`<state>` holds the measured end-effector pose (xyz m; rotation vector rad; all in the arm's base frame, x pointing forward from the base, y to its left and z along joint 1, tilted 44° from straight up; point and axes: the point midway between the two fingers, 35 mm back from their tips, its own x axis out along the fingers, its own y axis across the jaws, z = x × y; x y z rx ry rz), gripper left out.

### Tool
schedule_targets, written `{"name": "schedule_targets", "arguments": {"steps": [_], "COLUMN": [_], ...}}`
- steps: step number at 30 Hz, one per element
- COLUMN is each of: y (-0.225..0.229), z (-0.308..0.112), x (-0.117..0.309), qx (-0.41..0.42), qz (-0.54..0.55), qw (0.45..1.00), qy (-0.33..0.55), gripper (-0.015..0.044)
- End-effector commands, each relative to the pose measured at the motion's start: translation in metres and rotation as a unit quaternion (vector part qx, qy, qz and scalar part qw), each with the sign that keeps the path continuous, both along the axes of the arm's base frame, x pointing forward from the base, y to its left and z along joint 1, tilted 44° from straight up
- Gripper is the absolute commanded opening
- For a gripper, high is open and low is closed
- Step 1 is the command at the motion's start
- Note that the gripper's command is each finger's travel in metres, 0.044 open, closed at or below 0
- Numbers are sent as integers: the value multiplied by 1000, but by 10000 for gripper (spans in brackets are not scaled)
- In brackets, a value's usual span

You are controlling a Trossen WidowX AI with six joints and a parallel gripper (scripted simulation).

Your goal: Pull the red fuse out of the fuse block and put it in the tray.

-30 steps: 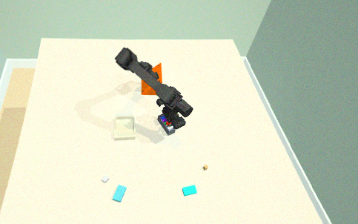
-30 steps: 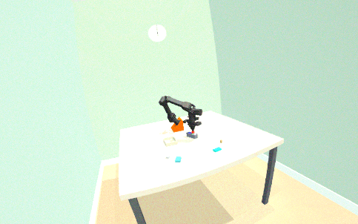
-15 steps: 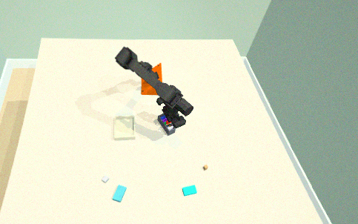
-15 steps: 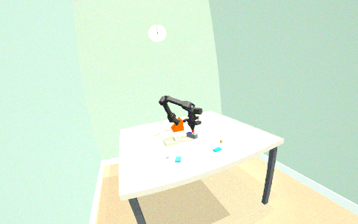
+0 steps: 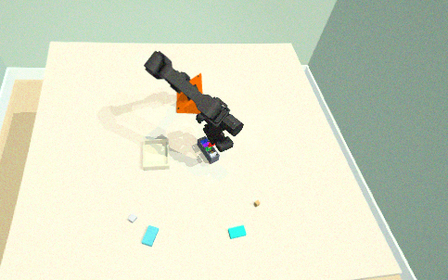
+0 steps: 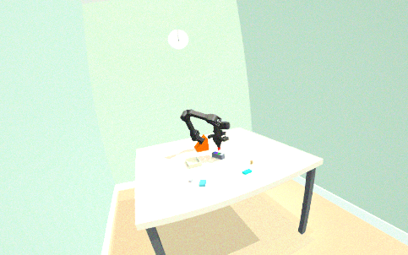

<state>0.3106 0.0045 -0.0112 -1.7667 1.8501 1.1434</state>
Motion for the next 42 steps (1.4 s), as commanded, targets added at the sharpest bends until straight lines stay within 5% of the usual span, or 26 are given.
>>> {"name": "schedule_targets", "arguments": {"steps": [1,33,42], "y": [3,-150,-154], "z": [4,156,157], "x": [2,-37,-40], "qx": [2,-1,-2], "qz": [-2,-2,-2], "qw": [1000,1000,1000], "qy": [-3,-2,-1], "gripper": [0,0,0]}}
